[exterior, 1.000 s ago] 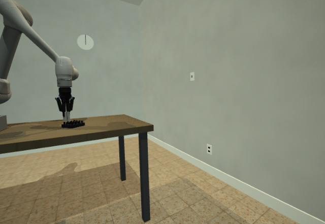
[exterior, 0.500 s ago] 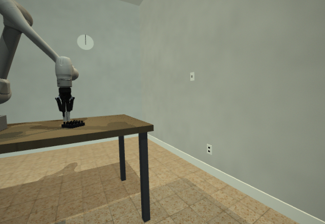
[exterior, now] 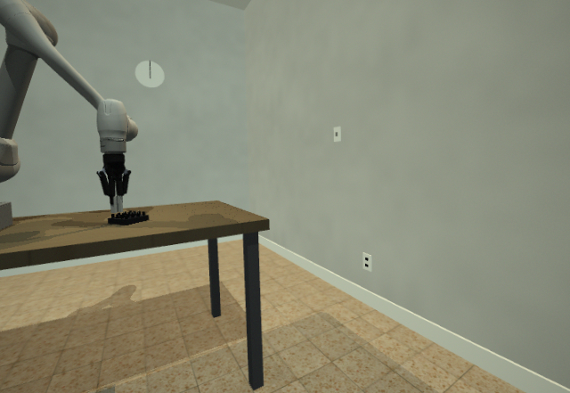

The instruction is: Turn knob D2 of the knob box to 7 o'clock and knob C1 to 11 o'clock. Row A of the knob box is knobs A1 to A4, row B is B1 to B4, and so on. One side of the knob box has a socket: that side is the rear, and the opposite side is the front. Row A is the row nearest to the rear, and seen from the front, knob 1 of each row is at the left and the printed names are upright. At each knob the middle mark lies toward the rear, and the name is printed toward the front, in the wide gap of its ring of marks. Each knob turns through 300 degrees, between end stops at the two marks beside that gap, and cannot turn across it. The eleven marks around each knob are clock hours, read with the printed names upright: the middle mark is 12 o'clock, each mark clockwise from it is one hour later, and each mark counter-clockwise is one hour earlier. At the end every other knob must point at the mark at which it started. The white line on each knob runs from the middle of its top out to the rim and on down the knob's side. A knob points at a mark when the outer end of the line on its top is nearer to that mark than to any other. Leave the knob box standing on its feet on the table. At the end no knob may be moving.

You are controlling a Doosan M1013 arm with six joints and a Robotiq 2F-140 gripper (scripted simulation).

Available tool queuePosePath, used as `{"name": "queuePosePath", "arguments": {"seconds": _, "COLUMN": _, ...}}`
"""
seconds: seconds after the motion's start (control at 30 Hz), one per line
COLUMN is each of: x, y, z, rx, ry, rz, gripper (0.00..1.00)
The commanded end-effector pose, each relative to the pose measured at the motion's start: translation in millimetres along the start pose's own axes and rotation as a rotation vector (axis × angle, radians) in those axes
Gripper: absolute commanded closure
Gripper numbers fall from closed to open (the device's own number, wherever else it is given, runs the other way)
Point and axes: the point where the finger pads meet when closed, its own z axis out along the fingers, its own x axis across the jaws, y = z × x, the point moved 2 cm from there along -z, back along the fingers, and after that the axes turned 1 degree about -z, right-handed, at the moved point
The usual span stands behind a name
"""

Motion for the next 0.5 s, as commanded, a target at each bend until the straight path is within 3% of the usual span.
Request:
{"name": "queuePosePath", "arguments": {"seconds": 0.0, "x": 1.5, "y": -0.2, "z": 3.2, "rx": -0.002, "ry": 0.000, "rz": 0.001, "gripper": 0.88}}
{"name": "queuePosePath", "arguments": {"seconds": 0.47, "x": 1.5, "y": -0.2, "z": 12.3, "rx": -0.002, "ry": 0.000, "rz": 0.001, "gripper": 0.88}}
